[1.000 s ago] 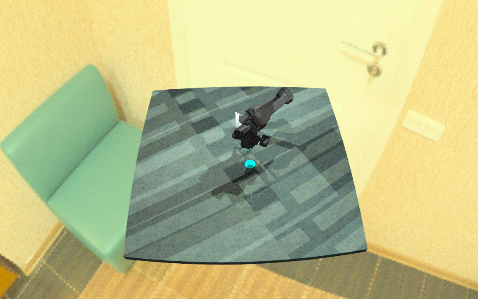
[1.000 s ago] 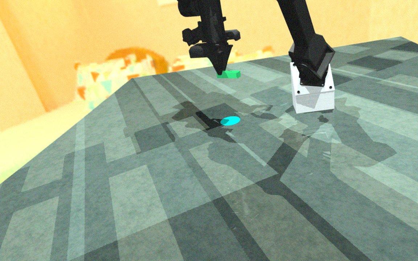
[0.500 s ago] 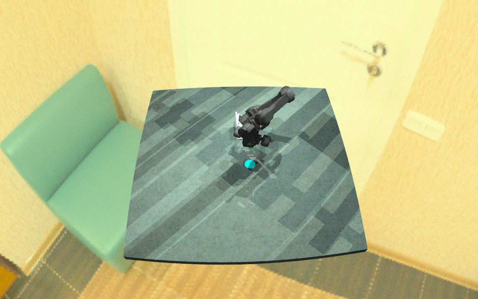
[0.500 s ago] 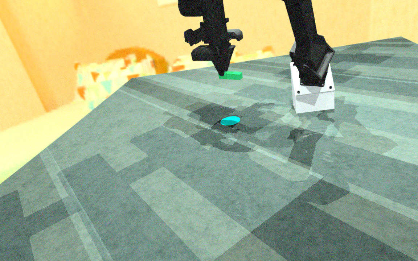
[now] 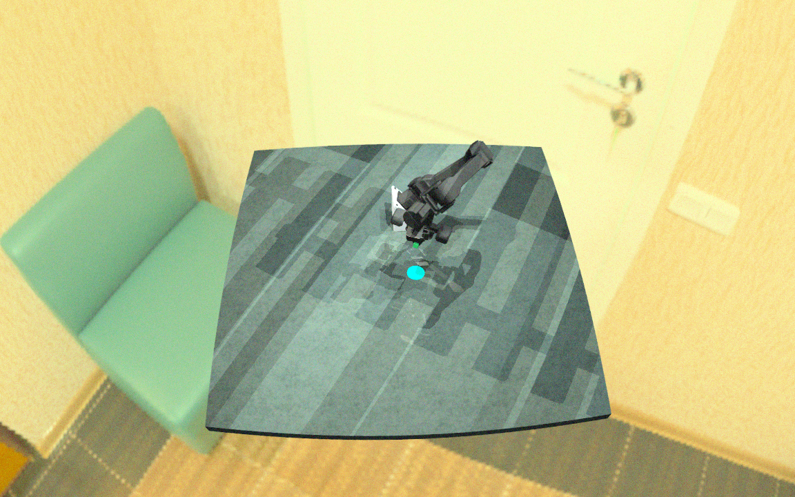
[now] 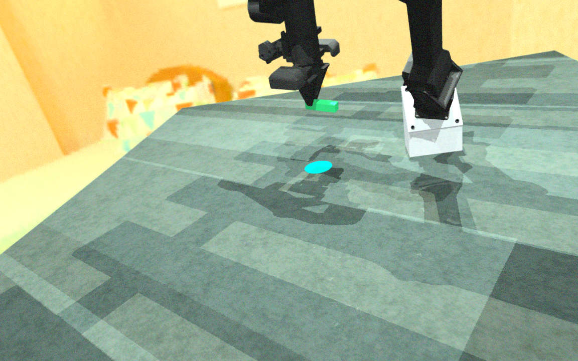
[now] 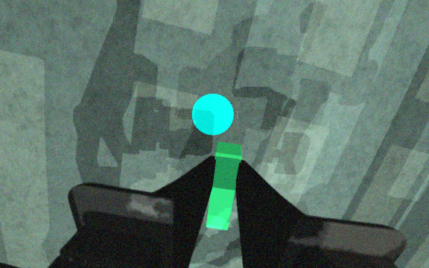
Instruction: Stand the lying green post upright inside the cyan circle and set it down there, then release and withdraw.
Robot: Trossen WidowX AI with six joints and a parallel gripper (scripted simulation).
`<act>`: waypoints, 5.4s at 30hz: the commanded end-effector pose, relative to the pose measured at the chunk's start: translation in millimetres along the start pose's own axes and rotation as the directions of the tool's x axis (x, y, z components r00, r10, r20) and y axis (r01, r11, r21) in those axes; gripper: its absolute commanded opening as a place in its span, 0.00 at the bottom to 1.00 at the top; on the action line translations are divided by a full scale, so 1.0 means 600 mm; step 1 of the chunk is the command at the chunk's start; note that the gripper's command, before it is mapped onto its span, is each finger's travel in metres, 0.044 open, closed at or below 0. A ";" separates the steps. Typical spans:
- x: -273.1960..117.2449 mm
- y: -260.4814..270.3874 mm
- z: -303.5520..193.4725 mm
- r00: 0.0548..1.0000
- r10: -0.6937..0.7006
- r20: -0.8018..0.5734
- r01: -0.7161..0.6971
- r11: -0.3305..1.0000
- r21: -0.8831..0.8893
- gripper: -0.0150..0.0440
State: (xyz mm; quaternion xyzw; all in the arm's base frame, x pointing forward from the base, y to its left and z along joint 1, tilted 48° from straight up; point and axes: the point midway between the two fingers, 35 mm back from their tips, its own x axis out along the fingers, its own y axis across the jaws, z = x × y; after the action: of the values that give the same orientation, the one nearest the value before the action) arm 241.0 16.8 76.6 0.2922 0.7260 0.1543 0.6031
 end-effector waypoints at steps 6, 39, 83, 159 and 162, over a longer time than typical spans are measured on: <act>0.003 -0.002 -0.009 0.998 -0.042 0.038 0.042 0.999 0.008 0.29; 0.007 -0.007 -0.027 0.964 -0.161 0.210 0.156 0.987 0.040 0.29; 0.012 -0.011 -0.040 0.856 -0.235 0.461 0.215 0.972 0.096 0.29; 0.009 -0.005 -0.043 0.533 -0.124 0.837 0.047 0.992 0.118 0.29; 0.009 -0.005 -0.043 0.517 -0.115 0.848 0.034 0.993 0.114 0.29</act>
State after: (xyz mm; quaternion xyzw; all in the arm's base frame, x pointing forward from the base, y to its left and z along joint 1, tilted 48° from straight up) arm 215.6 21.2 78.0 0.3176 0.3650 -0.0626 0.8729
